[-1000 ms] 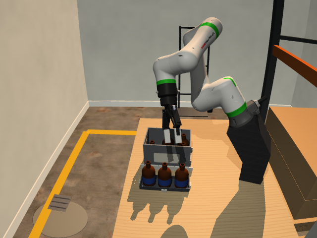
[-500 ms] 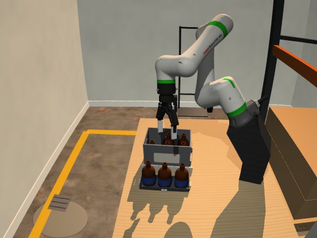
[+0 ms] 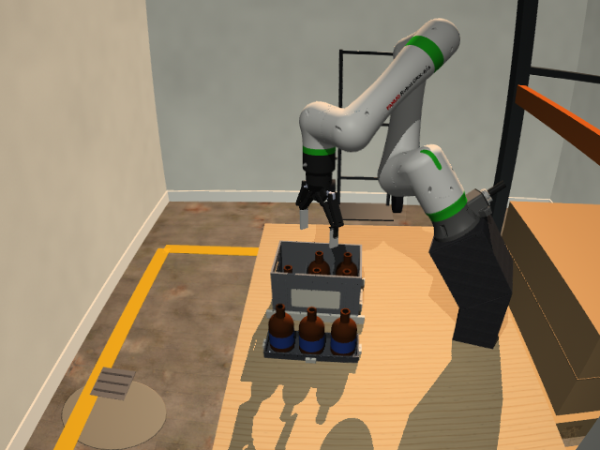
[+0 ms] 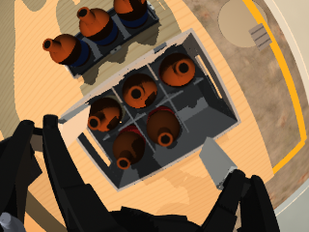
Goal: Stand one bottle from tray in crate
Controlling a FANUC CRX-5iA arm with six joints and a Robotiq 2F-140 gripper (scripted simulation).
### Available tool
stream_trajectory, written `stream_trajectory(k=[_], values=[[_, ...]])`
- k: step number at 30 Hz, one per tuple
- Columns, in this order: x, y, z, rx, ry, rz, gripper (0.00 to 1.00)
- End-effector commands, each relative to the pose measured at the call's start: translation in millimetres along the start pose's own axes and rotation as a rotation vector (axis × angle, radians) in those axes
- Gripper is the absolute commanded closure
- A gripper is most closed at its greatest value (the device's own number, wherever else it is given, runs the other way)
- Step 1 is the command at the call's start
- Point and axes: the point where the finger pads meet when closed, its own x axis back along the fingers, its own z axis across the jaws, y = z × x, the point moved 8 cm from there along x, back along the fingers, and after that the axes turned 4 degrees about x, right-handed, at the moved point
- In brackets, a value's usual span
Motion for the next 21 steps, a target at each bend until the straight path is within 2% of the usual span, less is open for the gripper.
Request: stream_trajectory(k=[1,11,12,21], values=[[-2.0,30.8,27.7,0.056,0.051,-0.050,0.00],[-2.0,31.2,27.9,0.056,0.051,-0.051,0.00],[-2.0,31.2,27.9,0.056,0.051,-0.051,1.00],[-2.0,31.2,27.9,0.056,0.051,-0.051,1.00]])
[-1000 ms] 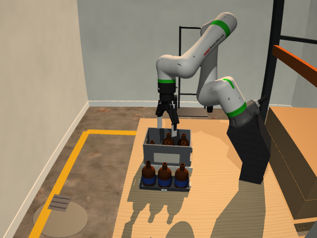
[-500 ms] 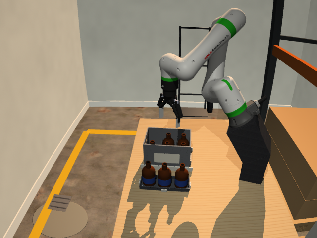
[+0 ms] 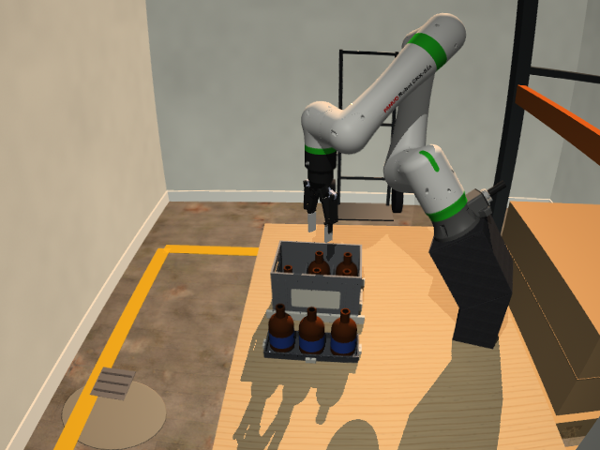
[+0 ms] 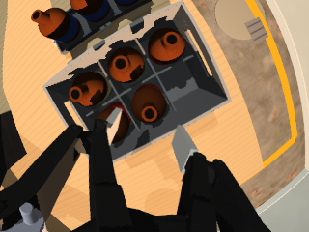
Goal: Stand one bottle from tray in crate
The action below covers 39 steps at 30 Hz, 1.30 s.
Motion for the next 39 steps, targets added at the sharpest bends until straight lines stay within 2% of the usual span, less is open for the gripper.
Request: stream_trajectory(k=[1,26,29,32,34,36,39], values=[[0,0,0,0.000,0.000,0.000,1.00],[0,-2,-1,0.000,-0.001,0.000,1.00],[-5,-21,-10,-0.002,-0.017,-0.005,1.00],[-12,-65,-35,-0.002,-0.040,-0.018,1.00],[-12,-65,-35,-0.002,-0.040,-0.018,1.00],[-14,-96,-57,0.001,-0.046,-0.026,1.00],[-11,-114,-79,0.008,-0.035,-0.026,1.00]])
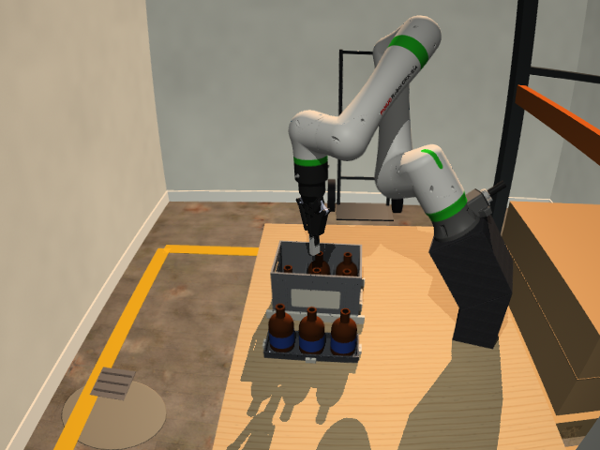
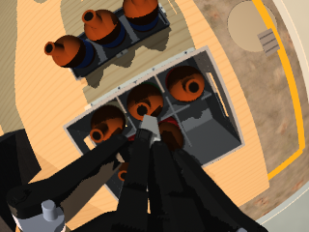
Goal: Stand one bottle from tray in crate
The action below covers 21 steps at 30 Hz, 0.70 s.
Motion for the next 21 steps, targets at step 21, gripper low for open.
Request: stream_trajectory(k=[21], values=[[0,-141,-140,0.008,0.058,0.001,0.62]])
